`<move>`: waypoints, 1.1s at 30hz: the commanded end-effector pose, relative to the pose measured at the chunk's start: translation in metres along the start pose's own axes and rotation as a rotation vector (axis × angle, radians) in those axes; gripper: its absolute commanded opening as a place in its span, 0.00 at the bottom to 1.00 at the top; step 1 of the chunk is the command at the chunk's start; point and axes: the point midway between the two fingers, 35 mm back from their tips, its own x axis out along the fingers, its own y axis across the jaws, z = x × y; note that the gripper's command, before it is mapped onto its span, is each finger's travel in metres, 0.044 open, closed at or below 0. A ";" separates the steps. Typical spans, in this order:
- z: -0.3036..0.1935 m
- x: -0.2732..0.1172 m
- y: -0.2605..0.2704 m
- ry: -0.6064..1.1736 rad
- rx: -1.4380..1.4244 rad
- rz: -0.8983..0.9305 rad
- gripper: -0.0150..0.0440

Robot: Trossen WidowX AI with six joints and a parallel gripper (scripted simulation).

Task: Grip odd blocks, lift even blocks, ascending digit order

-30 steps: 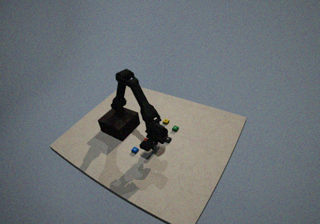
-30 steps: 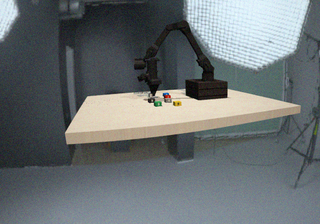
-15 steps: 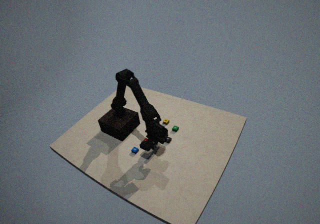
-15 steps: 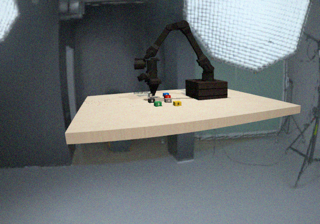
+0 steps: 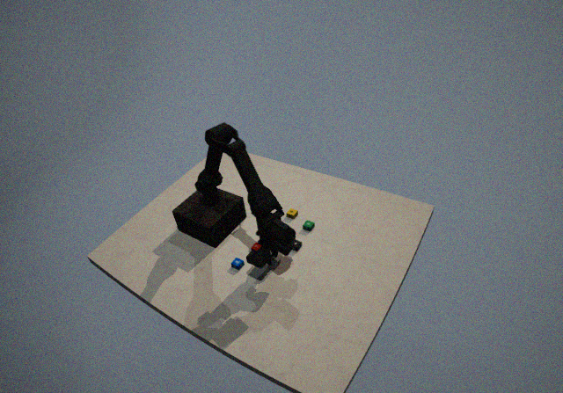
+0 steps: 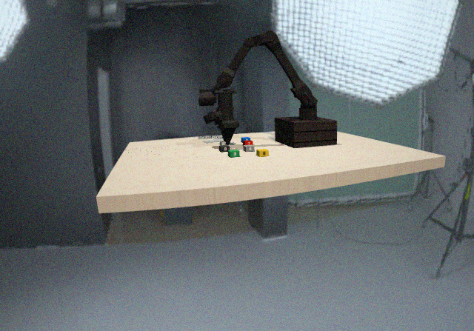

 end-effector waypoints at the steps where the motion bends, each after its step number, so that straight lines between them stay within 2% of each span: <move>1: 0.000 0.000 0.000 0.000 -0.003 0.000 0.46; 3: 0.000 0.000 0.000 0.000 -0.003 0.000 0.46; 14: 0.000 0.000 0.000 0.000 -0.003 0.000 0.93; 17: 0.000 -0.002 0.000 0.000 -0.003 0.000 0.93; 20: 0.000 -0.033 0.000 0.000 -0.003 0.000 0.93; 24: 0.000 -0.036 0.000 0.000 -0.003 0.000 0.93; 26: 0.002 -0.049 0.000 -0.001 -0.003 0.000 0.84; 30: 0.001 -0.114 0.000 -0.001 -0.003 -0.001 0.67; 33: 0.001 -0.117 0.000 -0.001 -0.003 -0.001 0.53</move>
